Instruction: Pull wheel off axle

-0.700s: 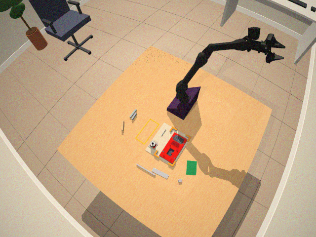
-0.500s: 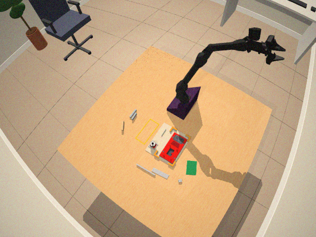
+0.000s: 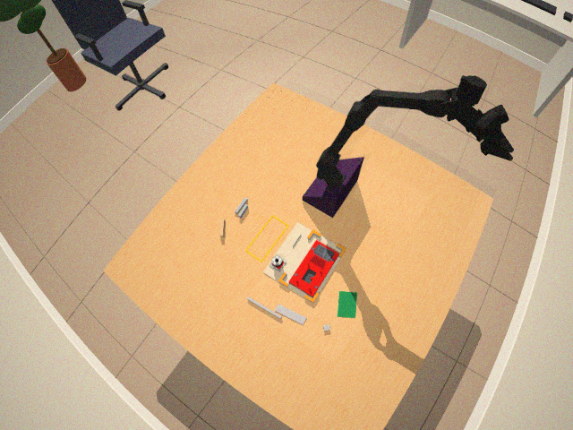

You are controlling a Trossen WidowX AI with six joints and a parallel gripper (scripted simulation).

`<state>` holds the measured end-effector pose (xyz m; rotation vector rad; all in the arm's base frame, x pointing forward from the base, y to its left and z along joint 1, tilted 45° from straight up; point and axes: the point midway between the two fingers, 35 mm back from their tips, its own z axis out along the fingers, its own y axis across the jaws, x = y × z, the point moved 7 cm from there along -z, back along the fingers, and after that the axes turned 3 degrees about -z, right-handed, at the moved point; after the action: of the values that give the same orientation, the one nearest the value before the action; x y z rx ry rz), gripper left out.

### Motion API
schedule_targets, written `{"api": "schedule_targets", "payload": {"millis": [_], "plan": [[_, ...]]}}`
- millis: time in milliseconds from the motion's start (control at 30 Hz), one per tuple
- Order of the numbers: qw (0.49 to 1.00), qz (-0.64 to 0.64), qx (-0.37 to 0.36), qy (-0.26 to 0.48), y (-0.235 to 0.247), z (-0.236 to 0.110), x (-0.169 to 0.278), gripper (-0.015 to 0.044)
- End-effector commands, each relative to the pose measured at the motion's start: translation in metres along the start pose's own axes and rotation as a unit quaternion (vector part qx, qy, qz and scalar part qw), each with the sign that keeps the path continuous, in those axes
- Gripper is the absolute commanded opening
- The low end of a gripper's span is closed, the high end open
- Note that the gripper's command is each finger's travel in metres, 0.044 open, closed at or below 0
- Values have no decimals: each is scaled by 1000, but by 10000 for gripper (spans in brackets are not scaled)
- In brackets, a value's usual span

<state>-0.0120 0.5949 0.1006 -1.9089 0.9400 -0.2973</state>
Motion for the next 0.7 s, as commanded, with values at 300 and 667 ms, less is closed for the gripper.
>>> {"api": "schedule_targets", "payload": {"millis": [300,667], "plan": [[980,112,-18,161,-51,58,138,300],[930,215,-23,299,-81,76,270,300]]}}
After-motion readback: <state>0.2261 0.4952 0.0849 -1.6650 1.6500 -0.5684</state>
